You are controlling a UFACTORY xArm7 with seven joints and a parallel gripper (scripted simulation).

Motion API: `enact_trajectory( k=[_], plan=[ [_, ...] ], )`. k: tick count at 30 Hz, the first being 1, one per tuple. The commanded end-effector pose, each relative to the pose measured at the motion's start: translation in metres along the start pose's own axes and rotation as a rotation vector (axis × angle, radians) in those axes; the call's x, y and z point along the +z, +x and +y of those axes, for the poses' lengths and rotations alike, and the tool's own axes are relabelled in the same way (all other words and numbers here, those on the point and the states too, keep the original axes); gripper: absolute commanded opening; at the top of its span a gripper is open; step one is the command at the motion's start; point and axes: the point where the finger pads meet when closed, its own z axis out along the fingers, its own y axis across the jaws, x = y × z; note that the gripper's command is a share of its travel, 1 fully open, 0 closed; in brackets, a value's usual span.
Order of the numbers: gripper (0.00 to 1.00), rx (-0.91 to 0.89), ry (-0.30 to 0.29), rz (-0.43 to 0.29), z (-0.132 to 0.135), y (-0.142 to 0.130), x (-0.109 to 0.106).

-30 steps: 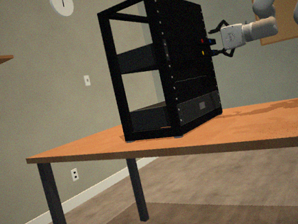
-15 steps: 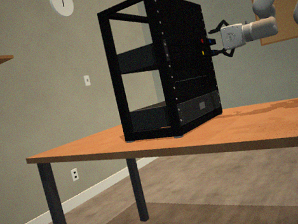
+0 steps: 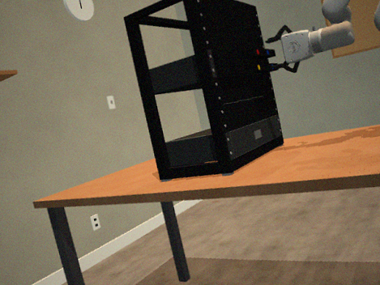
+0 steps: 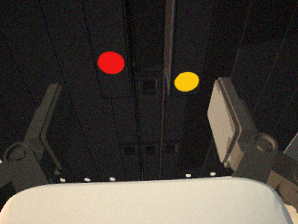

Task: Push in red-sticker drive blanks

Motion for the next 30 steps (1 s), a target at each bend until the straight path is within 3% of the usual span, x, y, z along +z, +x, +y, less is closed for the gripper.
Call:
enact_trajectory(
  k=[1,8,30],
  plan=[
    [1.0,0.001,0.003,0.0,-0.001,0.0,0.001],
    [1.0,0.001,0.003,0.0,-0.001,0.013,0.001],
    [1.0,0.001,0.003,0.0,-0.002,0.112,0.001]
  ],
)
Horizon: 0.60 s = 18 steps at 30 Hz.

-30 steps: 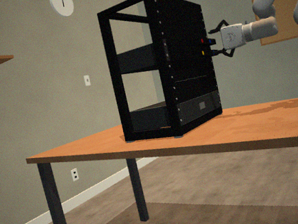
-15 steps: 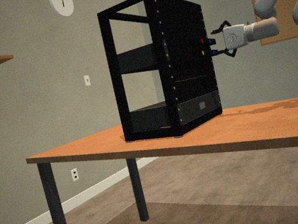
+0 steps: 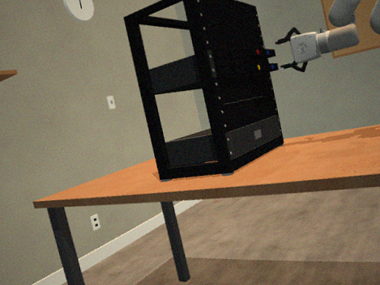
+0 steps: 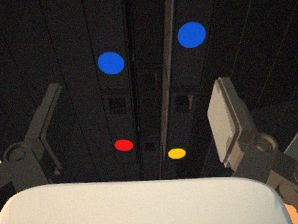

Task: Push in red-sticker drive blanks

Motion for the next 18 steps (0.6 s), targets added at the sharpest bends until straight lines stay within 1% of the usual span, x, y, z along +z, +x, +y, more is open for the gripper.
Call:
enact_trajectory(
  k=[1,8,18],
  plan=[
    [1.0,0.001,0.003,-0.011,-0.002,0.0137,0.0018],
    [1.0,0.001,0.003,-0.011,-0.002,0.0192,0.0018],
    [1.0,0.001,0.003,-0.011,-0.002,0.0194,0.0018]
  ],
)
